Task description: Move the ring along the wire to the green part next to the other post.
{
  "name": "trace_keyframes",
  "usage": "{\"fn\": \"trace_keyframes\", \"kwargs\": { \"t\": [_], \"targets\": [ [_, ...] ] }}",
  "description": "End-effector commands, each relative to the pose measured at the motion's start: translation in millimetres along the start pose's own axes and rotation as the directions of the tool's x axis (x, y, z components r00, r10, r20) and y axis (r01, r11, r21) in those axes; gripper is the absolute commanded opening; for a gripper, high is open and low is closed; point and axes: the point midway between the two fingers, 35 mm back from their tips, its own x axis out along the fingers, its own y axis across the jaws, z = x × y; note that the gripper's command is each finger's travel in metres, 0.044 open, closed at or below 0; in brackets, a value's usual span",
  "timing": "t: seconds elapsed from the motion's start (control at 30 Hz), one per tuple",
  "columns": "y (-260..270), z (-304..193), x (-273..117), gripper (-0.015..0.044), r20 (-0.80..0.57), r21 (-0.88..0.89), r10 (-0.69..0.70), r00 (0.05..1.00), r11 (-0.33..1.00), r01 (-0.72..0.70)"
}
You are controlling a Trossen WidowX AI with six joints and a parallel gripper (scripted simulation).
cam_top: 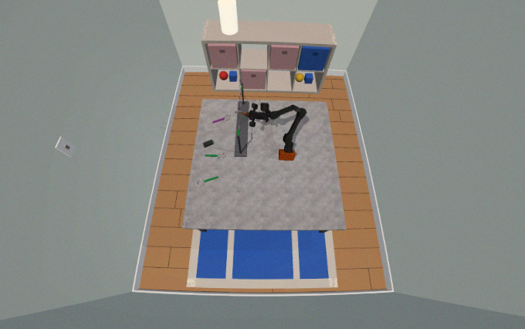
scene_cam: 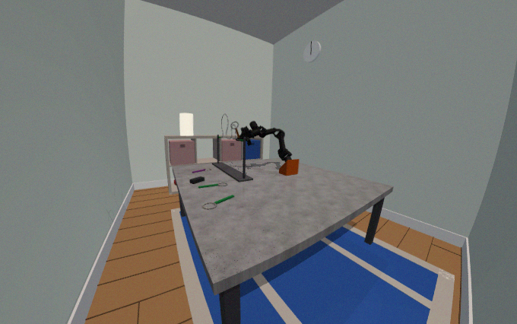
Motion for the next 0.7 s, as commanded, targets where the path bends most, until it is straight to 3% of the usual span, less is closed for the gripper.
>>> {"fn": "trace_keyframes", "kwargs": {
  "t": [0.0,0.67],
  "targets": [
    [-8.4,-0.3,0.6,-0.015,0.013,-0.095,-0.055,0.998,0.994,0.056],
    [-42.4,9.6,-0.9,-0.015,0.134,-0.481,-0.257,0.957,0.828,0.29]
  ]
}}
